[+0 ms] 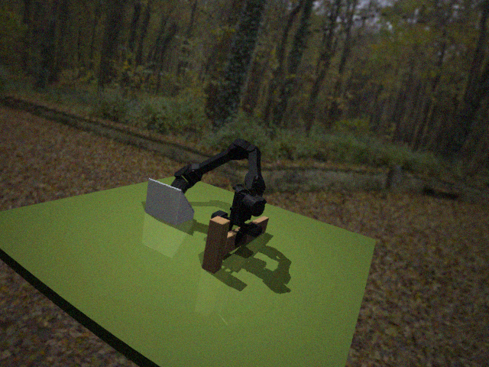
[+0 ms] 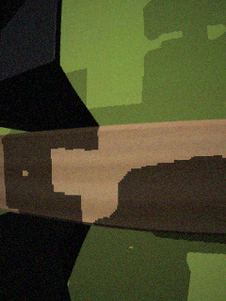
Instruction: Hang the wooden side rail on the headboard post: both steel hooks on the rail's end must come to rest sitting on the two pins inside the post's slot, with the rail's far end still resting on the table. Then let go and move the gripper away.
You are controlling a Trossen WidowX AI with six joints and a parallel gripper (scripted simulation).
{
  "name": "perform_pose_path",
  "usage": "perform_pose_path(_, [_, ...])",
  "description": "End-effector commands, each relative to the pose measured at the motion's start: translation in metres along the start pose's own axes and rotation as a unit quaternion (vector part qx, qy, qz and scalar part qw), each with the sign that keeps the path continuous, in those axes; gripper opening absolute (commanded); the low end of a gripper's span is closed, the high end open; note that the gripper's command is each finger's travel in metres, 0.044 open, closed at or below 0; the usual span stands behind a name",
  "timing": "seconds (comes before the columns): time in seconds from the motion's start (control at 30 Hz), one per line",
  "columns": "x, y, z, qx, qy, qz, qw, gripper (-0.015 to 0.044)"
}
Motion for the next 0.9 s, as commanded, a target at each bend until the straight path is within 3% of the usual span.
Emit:
perform_pose_path(0.0, [0.0059,-0.0031,-0.0018,-0.001,-0.008,0.005,1.0,0.0])
perform_pose_path(0.87, [0.0054,-0.0056,0.0003,-0.001,-0.008,0.005,1.0,0.0])
Point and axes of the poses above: the point midway between the two fingers, 35 mm back from their tips, its own x axis back along the fingers, its own z axis across the jaws, y = z × x, the point moved 8 cm from there along x, back along the fingers, and after that the axes turned 5 degrees about x, right-handed, at the moved point
